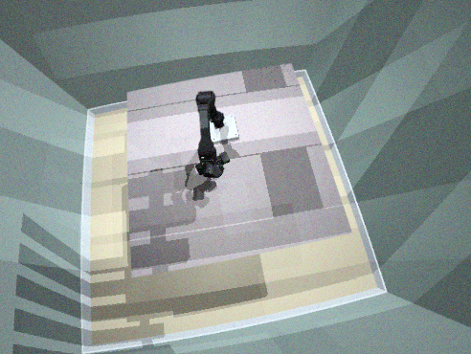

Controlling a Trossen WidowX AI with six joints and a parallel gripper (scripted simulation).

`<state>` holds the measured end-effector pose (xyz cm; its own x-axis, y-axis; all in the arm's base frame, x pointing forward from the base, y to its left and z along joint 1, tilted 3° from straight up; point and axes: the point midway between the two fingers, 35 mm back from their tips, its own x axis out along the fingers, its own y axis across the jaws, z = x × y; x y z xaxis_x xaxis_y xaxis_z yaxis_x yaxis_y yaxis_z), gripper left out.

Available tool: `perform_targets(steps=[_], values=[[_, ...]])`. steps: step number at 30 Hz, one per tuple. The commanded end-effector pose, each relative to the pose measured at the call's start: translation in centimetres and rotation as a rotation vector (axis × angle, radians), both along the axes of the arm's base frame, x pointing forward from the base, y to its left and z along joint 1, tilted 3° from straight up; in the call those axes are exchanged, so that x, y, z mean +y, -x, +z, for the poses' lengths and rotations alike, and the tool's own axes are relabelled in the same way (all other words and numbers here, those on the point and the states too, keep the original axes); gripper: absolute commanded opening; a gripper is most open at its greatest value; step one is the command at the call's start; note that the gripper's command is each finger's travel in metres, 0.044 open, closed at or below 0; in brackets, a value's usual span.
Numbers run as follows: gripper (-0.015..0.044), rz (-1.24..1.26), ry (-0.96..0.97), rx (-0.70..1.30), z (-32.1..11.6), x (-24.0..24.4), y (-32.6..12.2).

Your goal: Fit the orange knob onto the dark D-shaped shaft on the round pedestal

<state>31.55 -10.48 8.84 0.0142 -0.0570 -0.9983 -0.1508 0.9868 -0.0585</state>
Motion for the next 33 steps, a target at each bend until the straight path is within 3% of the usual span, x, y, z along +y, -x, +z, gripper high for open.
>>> perform_targets(steps=[1, 27, 33], values=[[0.0, 0.064, 0.002, 0.005, -0.24, 0.0, 0.1], [0.0, 0.064, 0.002, 0.005, 0.1, 0.01, 0.02], [0.0, 0.232, 0.004, 0.014, -0.01, 0.01, 0.04]])
